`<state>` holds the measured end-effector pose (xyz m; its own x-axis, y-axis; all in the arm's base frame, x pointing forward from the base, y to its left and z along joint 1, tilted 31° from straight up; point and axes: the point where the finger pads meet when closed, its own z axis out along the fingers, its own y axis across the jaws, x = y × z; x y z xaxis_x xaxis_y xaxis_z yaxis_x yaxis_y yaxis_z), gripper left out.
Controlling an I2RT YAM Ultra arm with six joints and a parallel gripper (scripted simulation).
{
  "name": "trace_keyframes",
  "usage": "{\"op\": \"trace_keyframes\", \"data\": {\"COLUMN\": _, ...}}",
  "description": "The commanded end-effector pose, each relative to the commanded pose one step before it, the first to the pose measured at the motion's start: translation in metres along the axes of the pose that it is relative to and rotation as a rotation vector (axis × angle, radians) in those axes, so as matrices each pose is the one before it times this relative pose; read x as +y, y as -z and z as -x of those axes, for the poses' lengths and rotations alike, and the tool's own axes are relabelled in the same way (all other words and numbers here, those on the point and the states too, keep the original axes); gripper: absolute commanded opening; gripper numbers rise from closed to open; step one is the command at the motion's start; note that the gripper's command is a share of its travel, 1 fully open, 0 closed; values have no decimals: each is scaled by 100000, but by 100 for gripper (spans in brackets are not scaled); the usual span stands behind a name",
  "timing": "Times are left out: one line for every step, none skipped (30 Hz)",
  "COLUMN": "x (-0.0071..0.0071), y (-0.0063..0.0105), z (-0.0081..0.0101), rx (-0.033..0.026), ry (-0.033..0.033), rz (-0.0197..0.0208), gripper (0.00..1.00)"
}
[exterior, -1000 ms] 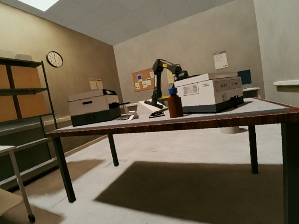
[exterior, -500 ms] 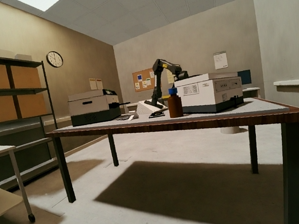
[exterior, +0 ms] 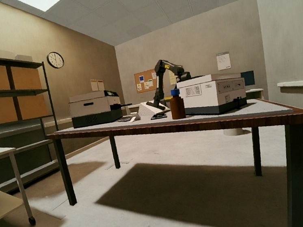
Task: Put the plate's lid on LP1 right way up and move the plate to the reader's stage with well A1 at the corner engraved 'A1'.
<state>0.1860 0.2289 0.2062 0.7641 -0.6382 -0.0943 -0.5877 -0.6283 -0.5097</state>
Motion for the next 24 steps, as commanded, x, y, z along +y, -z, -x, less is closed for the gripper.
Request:
{"op": "trace_keyframes", "data": {"x": -206, "y": 297, "z": 134, "rx": -243, "ry": -5, "rz": -1106, "gripper": 90}}
{"op": "trace_keyframes", "data": {"x": 0, "y": -1, "z": 0, "rx": 0, "ry": 0, "rz": 0, "gripper": 90}}
{"op": "trace_keyframes", "data": {"x": 0, "y": 0, "z": 0, "rx": 0, "ry": 0, "rz": 0, "gripper": 89}}
{"op": "trace_keyframes", "data": {"x": 0, "y": 0, "z": 0, "rx": 0, "ry": 0, "rz": 0, "gripper": 88}}
{"op": "trace_keyframes", "data": {"x": 0, "y": 0, "z": 0, "rx": 0, "ry": 0, "rz": 0, "gripper": 87}}
{"op": "trace_keyframes", "data": {"x": 0, "y": 0, "z": 0, "rx": 0, "ry": 0, "rz": 0, "gripper": 87}}
{"op": "trace_keyframes", "data": {"x": 0, "y": 0, "z": 0, "rx": 0, "ry": 0, "rz": 0, "gripper": 87}}
{"op": "trace_keyframes", "data": {"x": 0, "y": 0, "z": 0, "rx": 0, "ry": 0, "rz": 0, "gripper": 87}}
{"op": "trace_keyframes", "data": {"x": 0, "y": 0, "z": 0, "rx": 0, "ry": 0, "rz": 0, "gripper": 86}}
{"op": "trace_keyframes", "data": {"x": 0, "y": 0, "z": 0, "rx": 0, "ry": 0, "rz": 0, "gripper": 86}}
{"op": "trace_keyframes", "data": {"x": 0, "y": 0, "z": 0, "rx": 0, "ry": 0, "rz": 0, "gripper": 86}}
{"op": "trace_keyframes", "data": {"x": 0, "y": 0, "z": 0, "rx": 0, "ry": 0, "rz": 0, "gripper": 86}}
{"op": "trace_keyframes", "data": {"x": 0, "y": 0, "z": 0, "rx": 0, "ry": 0, "rz": 0, "gripper": 86}}
{"op": "trace_keyframes", "data": {"x": 0, "y": 0, "z": 0, "rx": 0, "ry": 0, "rz": 0, "gripper": 86}}
{"op": "trace_keyframes", "data": {"x": 0, "y": 0, "z": 0, "rx": 0, "ry": 0, "rz": 0, "gripper": 86}}
{"op": "trace_keyframes", "data": {"x": 0, "y": 0, "z": 0, "rx": 0, "ry": 0, "rz": 0, "gripper": 86}}
{"op": "trace_keyframes", "data": {"x": 0, "y": 0, "z": 0, "rx": 0, "ry": 0, "rz": 0, "gripper": 86}}
{"op": "trace_keyframes", "data": {"x": 0, "y": 0, "z": 0, "rx": 0, "ry": 0, "rz": 0, "gripper": 86}}
{"op": "trace_keyframes", "data": {"x": 0, "y": 0, "z": 0, "rx": 0, "ry": 0, "rz": 0, "gripper": 86}}
{"op": "trace_keyframes", "data": {"x": 0, "y": 0, "z": 0, "rx": 0, "ry": 0, "rz": 0, "gripper": 86}}
{"op": "trace_keyframes", "data": {"x": 0, "y": 0, "z": 0, "rx": 0, "ry": 0, "rz": 0, "gripper": 86}}
{"op": "trace_keyframes", "data": {"x": 0, "y": 0, "z": 0, "rx": 0, "ry": 0, "rz": 0, "gripper": 86}}
{"op": "trace_keyframes", "data": {"x": 0, "y": 0, "z": 0, "rx": 0, "ry": 0, "rz": 0, "gripper": 86}}
{"op": "trace_keyframes", "data": {"x": 0, "y": 0, "z": 0, "rx": 0, "ry": 0, "rz": 0, "gripper": 86}}
